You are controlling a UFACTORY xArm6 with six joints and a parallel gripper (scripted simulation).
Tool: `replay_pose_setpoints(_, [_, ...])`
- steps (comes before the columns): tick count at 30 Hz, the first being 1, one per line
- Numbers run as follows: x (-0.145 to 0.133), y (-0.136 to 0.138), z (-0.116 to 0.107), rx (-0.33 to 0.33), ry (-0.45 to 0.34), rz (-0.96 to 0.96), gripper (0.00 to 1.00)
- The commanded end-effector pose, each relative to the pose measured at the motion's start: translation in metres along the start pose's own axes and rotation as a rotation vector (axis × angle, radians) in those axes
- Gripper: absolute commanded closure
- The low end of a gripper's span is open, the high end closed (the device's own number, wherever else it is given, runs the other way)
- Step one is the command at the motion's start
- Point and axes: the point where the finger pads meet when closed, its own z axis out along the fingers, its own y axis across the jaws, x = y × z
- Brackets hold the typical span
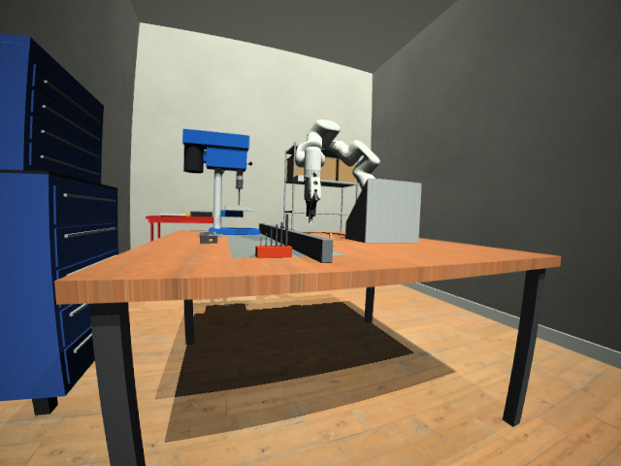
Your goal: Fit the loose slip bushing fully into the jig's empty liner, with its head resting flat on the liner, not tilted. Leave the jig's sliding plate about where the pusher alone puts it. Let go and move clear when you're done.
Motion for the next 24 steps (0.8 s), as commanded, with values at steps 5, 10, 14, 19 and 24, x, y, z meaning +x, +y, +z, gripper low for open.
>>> replay_pose_setpoints(5, [0.004, 0.007, -0.001, 0.001, 0.003, -0.001, 0.74])
replay_pose_setpoints(10, [0.006, 0.014, -0.002, 0.002, 0.003, -0.001, 0.74])
replay_pose_setpoints(14, [0.010, 0.024, -0.002, 0.002, 0.003, -0.001, 0.74])
replay_pose_setpoints(19, [0.011, 0.027, -0.002, 0.002, 0.003, -0.001, 0.74])
replay_pose_setpoints(24, [0.013, 0.030, -0.002, 0.002, 0.003, -0.001, 0.74])
